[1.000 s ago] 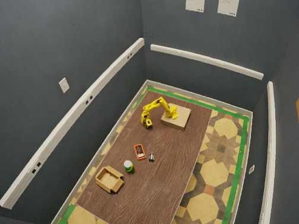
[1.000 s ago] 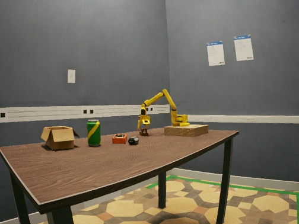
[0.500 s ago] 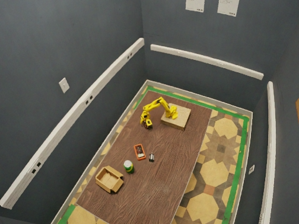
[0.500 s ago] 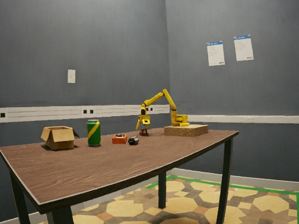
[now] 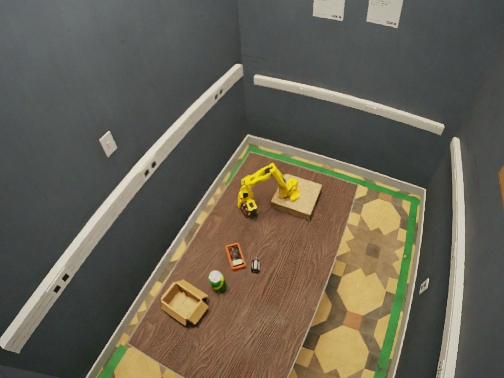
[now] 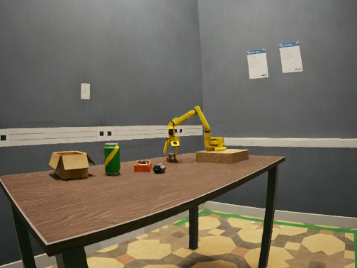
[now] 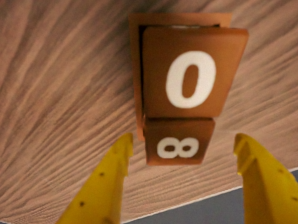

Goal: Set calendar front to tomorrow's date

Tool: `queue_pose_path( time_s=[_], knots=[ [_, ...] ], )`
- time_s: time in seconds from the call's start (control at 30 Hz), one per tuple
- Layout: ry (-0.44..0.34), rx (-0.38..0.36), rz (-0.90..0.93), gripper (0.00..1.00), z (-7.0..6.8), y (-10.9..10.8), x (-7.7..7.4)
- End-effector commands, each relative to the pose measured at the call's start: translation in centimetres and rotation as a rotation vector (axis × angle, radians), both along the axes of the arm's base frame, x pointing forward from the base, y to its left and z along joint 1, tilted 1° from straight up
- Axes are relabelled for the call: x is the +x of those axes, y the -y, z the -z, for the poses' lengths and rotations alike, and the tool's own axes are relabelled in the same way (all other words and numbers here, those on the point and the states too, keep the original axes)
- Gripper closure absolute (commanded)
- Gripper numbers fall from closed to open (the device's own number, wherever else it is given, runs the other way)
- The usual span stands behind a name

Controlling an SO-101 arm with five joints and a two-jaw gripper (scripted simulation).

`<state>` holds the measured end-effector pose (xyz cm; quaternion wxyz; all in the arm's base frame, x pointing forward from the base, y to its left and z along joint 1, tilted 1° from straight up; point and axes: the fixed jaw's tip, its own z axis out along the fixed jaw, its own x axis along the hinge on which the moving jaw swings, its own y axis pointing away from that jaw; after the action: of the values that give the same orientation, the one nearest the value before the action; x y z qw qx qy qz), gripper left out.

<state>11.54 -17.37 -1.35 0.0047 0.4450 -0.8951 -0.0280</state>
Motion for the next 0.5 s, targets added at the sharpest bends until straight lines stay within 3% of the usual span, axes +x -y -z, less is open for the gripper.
queue_pose_path(
  time_s=[0.0,0.27,0.47],
  knots=[
    [0.013,-0.016,-0.006,0.64,-1.4,0.4,0.2],
    [0.013,-0.016,-0.006,0.64,-3.7,0.4,0.1],
    [0.013,-0.016,-0.006,0.64,-4.4,0.3,0.1]
  ],
)
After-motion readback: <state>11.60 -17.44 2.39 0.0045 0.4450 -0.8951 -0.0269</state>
